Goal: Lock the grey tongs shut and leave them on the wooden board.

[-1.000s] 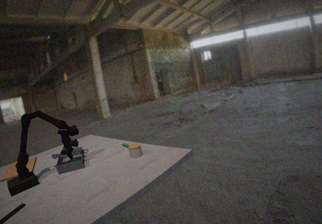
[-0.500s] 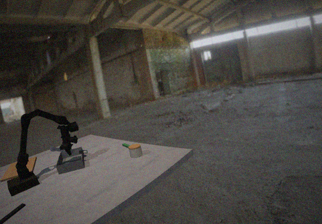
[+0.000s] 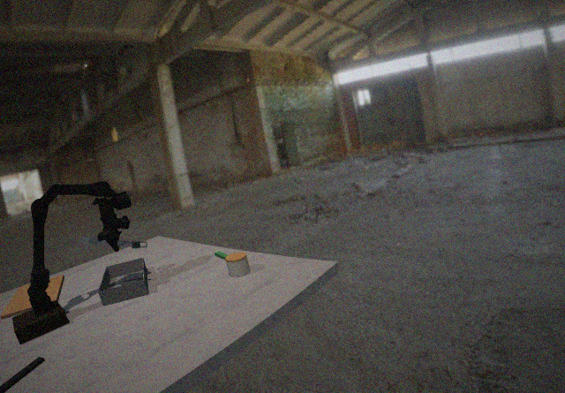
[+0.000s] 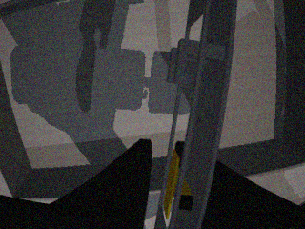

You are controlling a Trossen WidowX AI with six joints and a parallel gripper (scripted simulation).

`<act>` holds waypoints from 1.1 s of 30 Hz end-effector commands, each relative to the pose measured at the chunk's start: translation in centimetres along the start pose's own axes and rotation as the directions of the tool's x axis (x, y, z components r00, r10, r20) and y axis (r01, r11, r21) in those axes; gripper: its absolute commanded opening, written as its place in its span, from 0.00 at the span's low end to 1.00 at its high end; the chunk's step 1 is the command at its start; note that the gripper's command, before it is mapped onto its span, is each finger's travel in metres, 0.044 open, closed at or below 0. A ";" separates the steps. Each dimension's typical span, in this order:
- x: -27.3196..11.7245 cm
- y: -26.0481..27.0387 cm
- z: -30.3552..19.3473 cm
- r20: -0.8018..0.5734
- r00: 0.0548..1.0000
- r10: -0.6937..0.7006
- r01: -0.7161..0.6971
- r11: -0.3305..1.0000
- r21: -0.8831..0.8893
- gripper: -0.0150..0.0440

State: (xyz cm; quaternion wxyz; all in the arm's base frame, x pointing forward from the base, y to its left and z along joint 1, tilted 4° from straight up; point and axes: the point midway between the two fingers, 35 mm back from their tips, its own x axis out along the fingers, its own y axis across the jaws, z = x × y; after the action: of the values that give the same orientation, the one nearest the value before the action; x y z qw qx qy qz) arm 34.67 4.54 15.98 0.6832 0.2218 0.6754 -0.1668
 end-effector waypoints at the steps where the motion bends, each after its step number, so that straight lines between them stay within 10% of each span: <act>1: 0.0 0.0 0.0 0.000 1.000 0.000 0.000 1.000 0.000 0.00; 33: -0.2 10.8 -13.6 -0.003 1.000 0.012 -0.010 0.955 0.295 0.00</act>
State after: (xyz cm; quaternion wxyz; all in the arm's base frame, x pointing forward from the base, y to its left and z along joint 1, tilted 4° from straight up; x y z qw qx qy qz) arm 29.57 19.56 16.82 0.6441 0.3141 0.6500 -0.2530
